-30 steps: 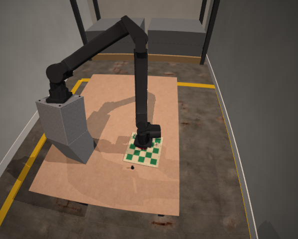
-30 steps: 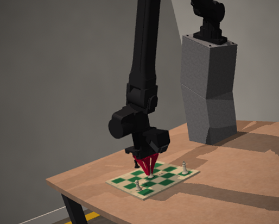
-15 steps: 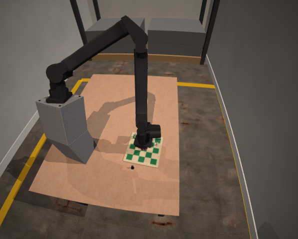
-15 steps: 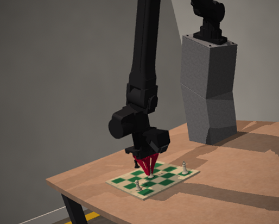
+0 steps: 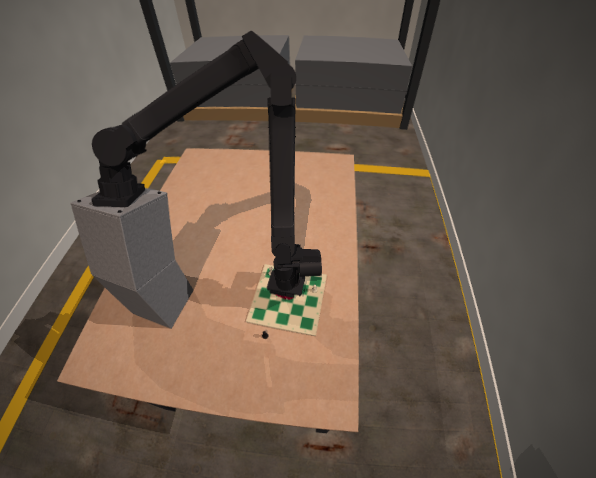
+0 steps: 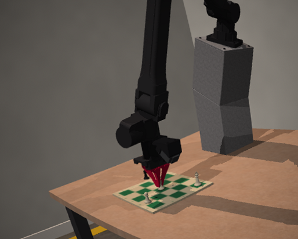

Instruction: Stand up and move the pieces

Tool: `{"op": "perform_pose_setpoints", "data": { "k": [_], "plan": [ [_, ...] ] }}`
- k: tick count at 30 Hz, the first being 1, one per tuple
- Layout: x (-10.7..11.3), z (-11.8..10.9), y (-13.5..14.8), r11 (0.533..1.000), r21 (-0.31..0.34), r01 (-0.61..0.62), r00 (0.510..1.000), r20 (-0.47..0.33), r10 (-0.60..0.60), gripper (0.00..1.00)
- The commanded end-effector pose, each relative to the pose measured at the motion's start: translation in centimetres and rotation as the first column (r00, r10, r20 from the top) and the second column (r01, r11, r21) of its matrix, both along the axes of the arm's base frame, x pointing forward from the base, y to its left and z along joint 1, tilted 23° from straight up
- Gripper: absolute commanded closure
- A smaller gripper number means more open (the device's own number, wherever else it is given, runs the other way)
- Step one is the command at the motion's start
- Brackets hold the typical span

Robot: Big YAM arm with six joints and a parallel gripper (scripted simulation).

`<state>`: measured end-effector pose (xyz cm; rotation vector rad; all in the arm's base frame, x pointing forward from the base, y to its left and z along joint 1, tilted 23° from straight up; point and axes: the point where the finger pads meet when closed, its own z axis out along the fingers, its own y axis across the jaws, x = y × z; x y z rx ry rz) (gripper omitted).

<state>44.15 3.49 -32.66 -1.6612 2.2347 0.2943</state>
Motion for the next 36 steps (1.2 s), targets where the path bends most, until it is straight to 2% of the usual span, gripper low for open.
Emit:
{"op": "perform_pose_setpoints", "data": {
  "k": [1, 8, 9, 11, 12, 16, 17, 19, 20, 22, 23, 34, 36],
  "plan": [
    [0.57, 0.26, 0.63, 1.000, 0.000, -0.007, 1.000, 0.014, 0.007, 1.00],
    [0.57, 0.26, 0.63, 1.000, 0.000, -0.007, 1.000, 0.014, 0.007, 1.00],
    [0.57, 0.26, 0.63, 1.000, 0.000, -0.007, 1.000, 0.014, 0.007, 0.93],
    [0.57, 0.26, 0.63, 1.000, 0.000, -0.007, 1.000, 0.014, 0.007, 0.93],
    [0.57, 0.26, 0.63, 1.000, 0.000, -0.007, 1.000, 0.014, 0.007, 0.87],
    [0.57, 0.26, 0.63, 1.000, 0.000, -0.007, 1.000, 0.014, 0.007, 0.87],
    [0.57, 0.26, 0.63, 1.000, 0.000, -0.007, 1.000, 0.014, 0.007, 0.80],
    [0.57, 0.26, 0.63, 1.000, 0.000, -0.007, 1.000, 0.014, 0.007, 0.80],
    [0.57, 0.26, 0.63, 1.000, 0.000, -0.007, 1.000, 0.014, 0.007, 0.74],
    [0.57, 0.26, 0.63, 1.000, 0.000, -0.007, 1.000, 0.014, 0.007, 0.74],
    [0.57, 0.26, 0.63, 1.000, 0.000, -0.007, 1.000, 0.014, 0.007, 0.67],
    [0.58, 0.28, 0.63, 1.000, 0.000, -0.007, 1.000, 0.015, 0.007, 0.67],
    [0.90, 0.86, 0.59, 1.000, -0.001, -0.010, 1.000, 0.022, 0.010, 0.67]
  ]
}}
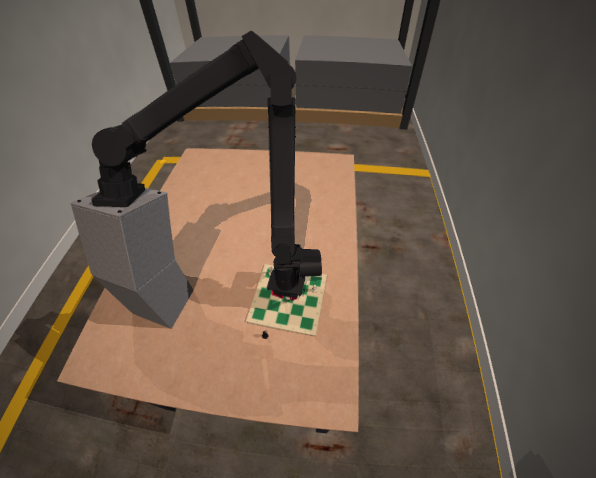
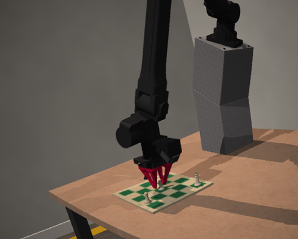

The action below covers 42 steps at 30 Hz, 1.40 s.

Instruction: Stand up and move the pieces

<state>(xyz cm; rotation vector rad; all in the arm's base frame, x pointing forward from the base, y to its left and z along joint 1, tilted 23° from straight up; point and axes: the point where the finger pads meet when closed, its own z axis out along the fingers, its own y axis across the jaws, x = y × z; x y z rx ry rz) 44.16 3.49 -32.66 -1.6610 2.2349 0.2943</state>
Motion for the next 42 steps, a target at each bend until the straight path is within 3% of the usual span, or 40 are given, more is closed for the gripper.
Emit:
{"op": "perform_pose_setpoints", "data": {
  "k": [1, 12, 22, 25, 27, 29, 31, 32, 42],
  "plan": [
    [1.1, 1.4, 0.5, 1.000, -0.002, -0.013, 1.000, 0.027, 0.013, 0.67],
    [0.3, 4.4, -2.0, 1.000, 0.000, 0.007, 1.000, 0.020, -0.007, 0.67],
    [-0.6, 8.7, -3.7, 1.000, -0.001, 0.007, 1.000, 0.020, -0.007, 0.67],
    [-0.7, 9.3, -3.9, 1.000, -0.002, 0.007, 1.000, 0.020, -0.007, 0.67],
    [-2.1, 7.8, -3.8, 1.000, 0.004, 0.007, 1.000, -0.019, -0.007, 0.67],
    [-2.1, 7.8, -3.8, 1.000, 0.004, 0.007, 1.000, -0.019, -0.007, 0.67],
    [-0.5, 9.3, -4.0, 1.000, -0.003, 0.008, 1.000, 0.027, -0.007, 0.67],
    [0.0, 9.5, -4.1, 1.000, -0.005, 0.009, 0.999, 0.036, -0.009, 0.00],
    [-0.3, 9.0, -4.1, 1.000, -0.003, 0.011, 1.000, 0.026, -0.011, 0.00]
  ]
}}
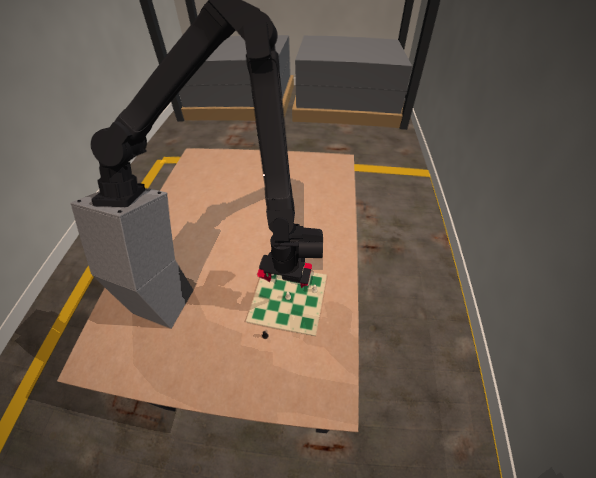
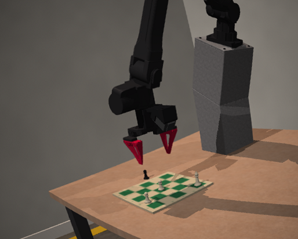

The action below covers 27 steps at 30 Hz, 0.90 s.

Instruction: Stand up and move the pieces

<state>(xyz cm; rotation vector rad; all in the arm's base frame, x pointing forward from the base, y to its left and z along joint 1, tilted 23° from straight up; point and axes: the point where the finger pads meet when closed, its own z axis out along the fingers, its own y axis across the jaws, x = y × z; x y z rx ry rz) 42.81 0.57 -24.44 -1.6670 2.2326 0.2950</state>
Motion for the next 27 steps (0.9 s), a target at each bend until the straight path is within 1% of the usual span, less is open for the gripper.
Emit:
{"op": "perform_pose_setpoints", "data": {
  "k": [1, 10, 12, 15, 19, 21, 27],
  "plan": [
    [1.0, 0.8, -1.2, 1.000, -0.002, 0.016, 1.000, 0.026, -0.016, 0.00],
    [1.1, 0.8, -1.2, 1.000, -0.002, 0.015, 1.000, 0.027, -0.015, 0.00],
    [1.2, 1.4, -1.2, 1.000, -0.003, 0.013, 0.999, 0.032, -0.013, 0.00],
    [0.6, 1.7, -1.3, 1.000, -0.001, 0.012, 1.000, 0.021, -0.012, 0.00],
    [0.3, 2.9, -1.7, 1.000, 0.000, 0.012, 1.000, 0.021, -0.012, 0.00],
    [0.3, 2.9, -1.7, 1.000, 0.000, 0.012, 1.000, 0.021, -0.012, 0.00],
    [-0.2, 5.7, -2.8, 1.000, -0.001, 0.012, 1.000, 0.022, -0.012, 0.00]
  ]
}}
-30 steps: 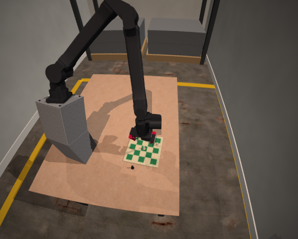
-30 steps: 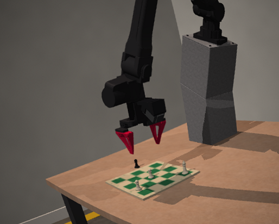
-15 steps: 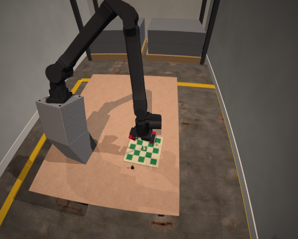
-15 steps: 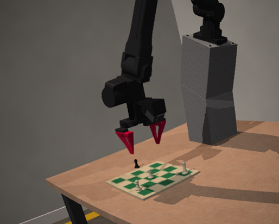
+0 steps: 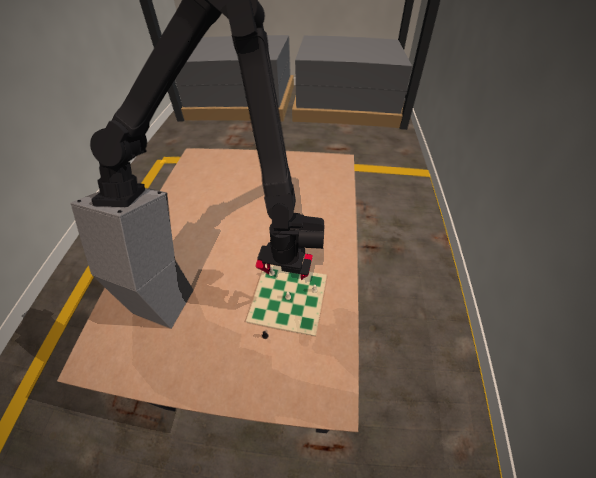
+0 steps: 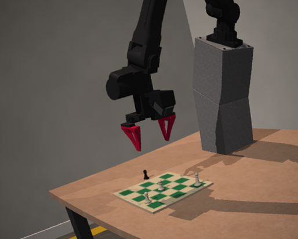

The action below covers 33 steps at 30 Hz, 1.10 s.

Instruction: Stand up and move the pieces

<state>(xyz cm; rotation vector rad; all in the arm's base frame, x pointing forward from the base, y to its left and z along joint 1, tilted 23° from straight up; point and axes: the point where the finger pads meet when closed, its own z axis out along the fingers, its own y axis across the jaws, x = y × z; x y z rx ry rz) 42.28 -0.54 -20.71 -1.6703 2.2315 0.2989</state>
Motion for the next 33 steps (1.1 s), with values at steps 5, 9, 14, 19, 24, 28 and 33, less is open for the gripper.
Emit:
{"op": "perform_pose_setpoints", "data": {
  "k": [5, 9, 14, 19, 24, 28, 33],
  "plan": [
    [-0.1, 4.2, -2.6, 1.000, -0.002, 0.015, 1.000, 0.024, -0.014, 0.00],
    [-0.3, 5.2, -3.0, 1.000, -0.003, 0.015, 1.000, 0.024, -0.014, 0.00],
    [-1.4, 4.0, -2.8, 1.000, 0.005, 0.015, 1.000, -0.013, -0.015, 0.00],
    [0.9, 5.7, -3.4, 1.000, -0.008, 0.018, 0.999, 0.046, -0.018, 0.00],
    [0.4, 5.0, -3.3, 1.000, -0.004, 0.019, 0.999, 0.030, -0.018, 0.00],
    [0.4, 5.0, -3.3, 1.000, -0.004, 0.019, 0.999, 0.030, -0.018, 0.00],
    [0.4, 5.0, -3.3, 1.000, -0.004, 0.019, 0.999, 0.030, -0.018, 0.00]
  ]
}}
